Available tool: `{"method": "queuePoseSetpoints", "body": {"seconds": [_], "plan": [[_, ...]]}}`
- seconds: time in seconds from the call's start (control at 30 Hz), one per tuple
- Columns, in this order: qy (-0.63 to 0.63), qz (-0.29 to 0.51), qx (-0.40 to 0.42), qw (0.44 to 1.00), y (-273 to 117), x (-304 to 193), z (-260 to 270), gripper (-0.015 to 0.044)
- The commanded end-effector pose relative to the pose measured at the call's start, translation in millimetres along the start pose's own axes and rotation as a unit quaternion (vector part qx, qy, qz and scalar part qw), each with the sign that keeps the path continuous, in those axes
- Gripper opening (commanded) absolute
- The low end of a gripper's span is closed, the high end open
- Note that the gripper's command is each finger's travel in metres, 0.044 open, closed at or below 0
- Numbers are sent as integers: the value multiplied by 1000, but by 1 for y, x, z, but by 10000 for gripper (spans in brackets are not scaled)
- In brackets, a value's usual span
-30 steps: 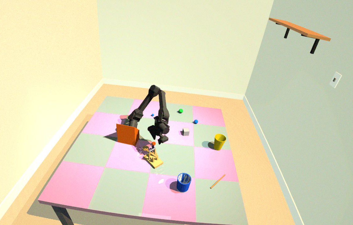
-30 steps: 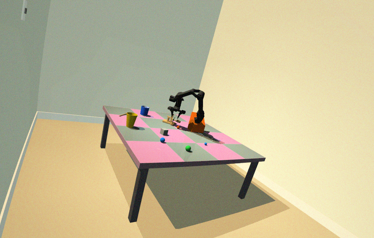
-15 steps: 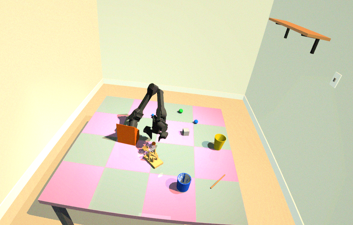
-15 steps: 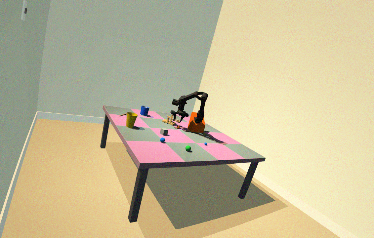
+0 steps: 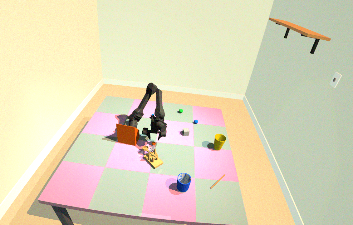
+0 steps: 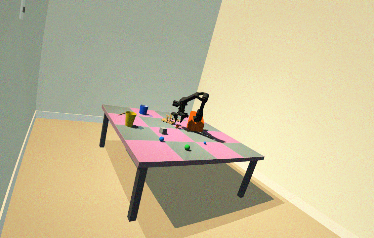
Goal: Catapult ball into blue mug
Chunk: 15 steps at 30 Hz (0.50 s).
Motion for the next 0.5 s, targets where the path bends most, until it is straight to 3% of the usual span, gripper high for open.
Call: {"method": "queuePoseSetpoints", "body": {"seconds": [0.0,0.47], "plan": [[3,-4,1,1000,9,1,1,300],[5,-4,1,1000,29,1,1,300]]}}
Point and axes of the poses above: the point midway between the two fingers, 35 mm back from their tips, its own y axis out along the fingers, its own z axis across the jaws, x = y × z, the point moved 7 cm from there along -y, back along the fingers, and after that the axes turned 8 degrees about -y, right-handed, at the moved point
